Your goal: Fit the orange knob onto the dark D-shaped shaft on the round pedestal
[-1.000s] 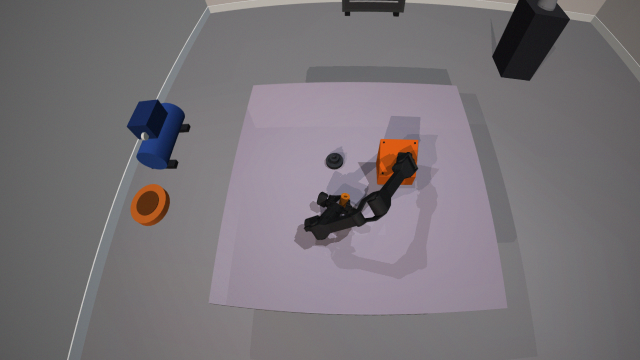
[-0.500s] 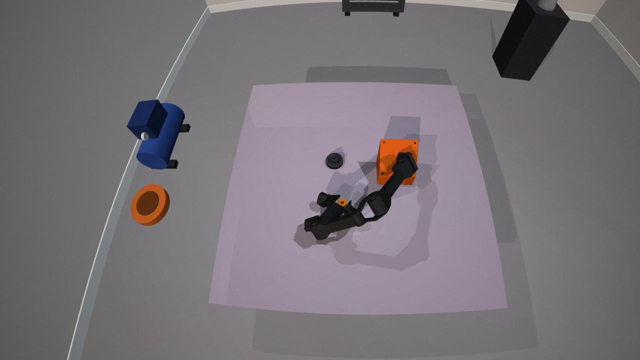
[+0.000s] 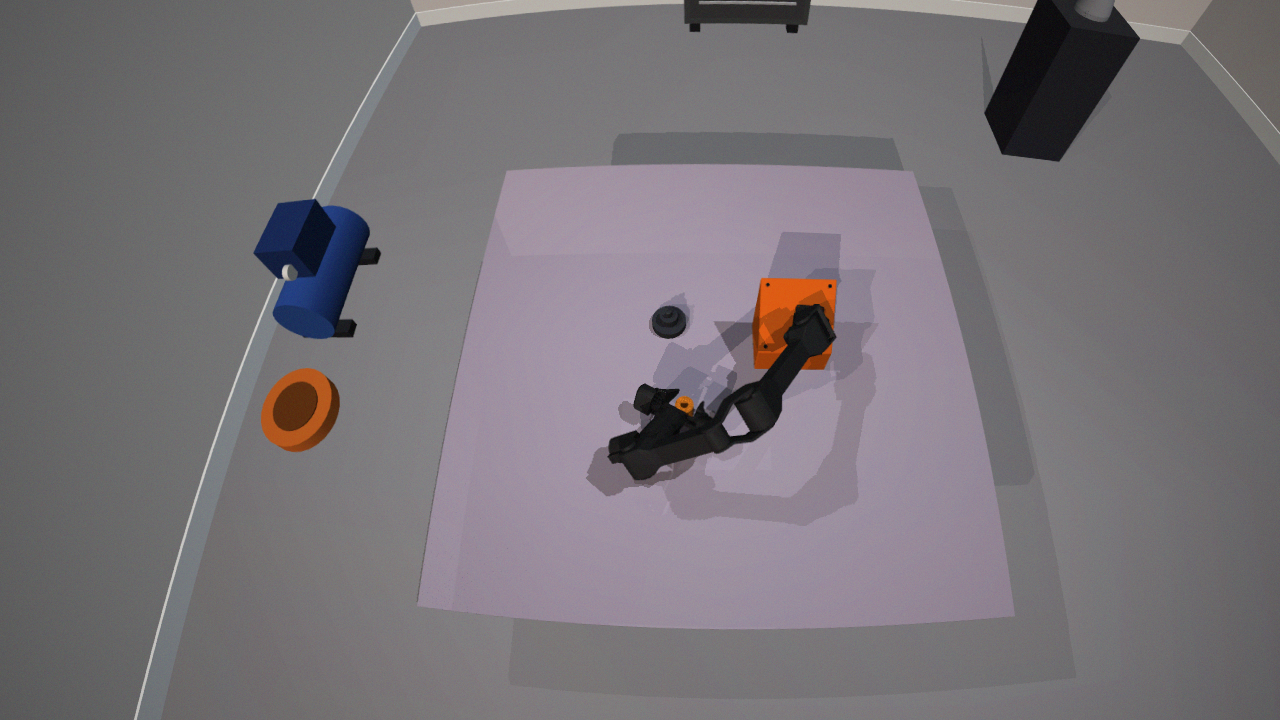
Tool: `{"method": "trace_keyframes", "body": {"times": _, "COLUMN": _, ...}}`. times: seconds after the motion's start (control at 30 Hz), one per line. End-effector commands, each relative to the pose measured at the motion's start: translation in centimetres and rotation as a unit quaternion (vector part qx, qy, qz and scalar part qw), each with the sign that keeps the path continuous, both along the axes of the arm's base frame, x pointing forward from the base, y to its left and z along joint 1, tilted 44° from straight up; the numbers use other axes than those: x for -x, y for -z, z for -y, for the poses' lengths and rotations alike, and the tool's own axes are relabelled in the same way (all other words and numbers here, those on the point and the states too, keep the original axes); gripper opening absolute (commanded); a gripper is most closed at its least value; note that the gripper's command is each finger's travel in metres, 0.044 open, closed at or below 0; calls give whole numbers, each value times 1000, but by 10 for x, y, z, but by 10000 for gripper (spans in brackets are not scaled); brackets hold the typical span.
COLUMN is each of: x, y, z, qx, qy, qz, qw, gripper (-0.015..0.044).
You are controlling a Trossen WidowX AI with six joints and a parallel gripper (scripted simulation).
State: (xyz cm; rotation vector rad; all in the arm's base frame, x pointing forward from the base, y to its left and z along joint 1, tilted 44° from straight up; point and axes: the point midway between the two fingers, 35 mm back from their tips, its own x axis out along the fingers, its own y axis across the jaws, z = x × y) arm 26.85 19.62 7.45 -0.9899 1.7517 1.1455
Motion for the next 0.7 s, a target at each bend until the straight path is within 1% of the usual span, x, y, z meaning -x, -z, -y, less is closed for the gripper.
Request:
{"method": "trace_keyframes", "body": {"times": 0.0, "x": 0, "y": 0, "z": 0, "qx": 0, "qy": 0, "qz": 0, "qw": 1000, "gripper": 365}}
{"method": "trace_keyframes", "body": {"times": 0.1, "x": 0, "y": 0, "z": 0, "qx": 0, "qy": 0, "qz": 0, "qw": 1000, "gripper": 440}}
{"method": "trace_keyframes", "body": {"times": 0.3, "x": 0, "y": -2, "z": 2, "qx": -1, "qy": 0, "qz": 2, "qw": 1000, "gripper": 440}}
{"method": "trace_keyframes", "body": {"times": 0.5, "x": 1, "y": -53, "z": 52, "qx": -29, "qy": 1, "qz": 58, "qw": 998, "gripper": 440}}
{"method": "trace_keyframes", "body": {"times": 0.67, "x": 2, "y": -58, "z": 59, "qx": -38, "qy": 5, "qz": 65, "qw": 997, "gripper": 440}}
